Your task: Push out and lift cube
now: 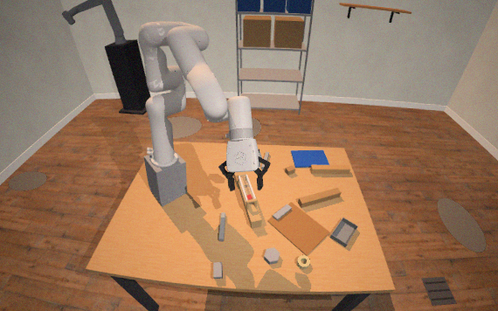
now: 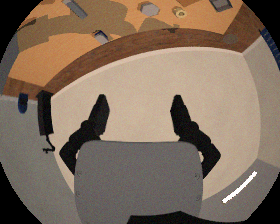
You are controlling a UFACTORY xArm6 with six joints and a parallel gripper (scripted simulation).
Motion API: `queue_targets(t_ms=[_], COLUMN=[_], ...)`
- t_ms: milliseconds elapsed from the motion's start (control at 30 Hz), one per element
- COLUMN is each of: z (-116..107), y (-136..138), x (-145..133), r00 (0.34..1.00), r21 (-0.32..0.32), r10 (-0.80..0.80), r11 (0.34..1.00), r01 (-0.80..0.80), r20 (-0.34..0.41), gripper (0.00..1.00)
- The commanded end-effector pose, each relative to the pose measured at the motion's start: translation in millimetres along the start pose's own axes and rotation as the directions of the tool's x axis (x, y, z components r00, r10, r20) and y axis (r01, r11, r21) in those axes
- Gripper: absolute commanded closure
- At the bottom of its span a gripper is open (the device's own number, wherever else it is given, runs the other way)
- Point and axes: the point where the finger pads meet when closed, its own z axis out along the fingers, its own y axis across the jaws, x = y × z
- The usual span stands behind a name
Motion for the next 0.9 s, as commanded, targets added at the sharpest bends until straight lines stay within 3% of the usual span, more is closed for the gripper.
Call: queue_targets(t_ms=[0, 533, 567, 733, 867], z=[-0.9, -0.9, -0.9, 4.7, 19.5], y=[1.5, 1.5, 1.5, -3.5, -17.6], x=[-1.1, -1.1, -1.1, 6.4, 27.0], r00=[1.000, 1.000, 1.000, 0.995, 0.930], r21=[-0.003, -0.003, -0.003, 0.019, 0.104], r10=[0.001, 0.001, 0.002, 0.097, 0.359], r11=[1.000, 1.000, 1.000, 0.995, 0.931], r01=[-0.001, -0.001, -0.002, -0.096, -0.351], r20=[0.001, 0.001, 0.001, -0.027, -0.081], gripper=[0.00, 0.00, 1.00, 1.00, 1.00])
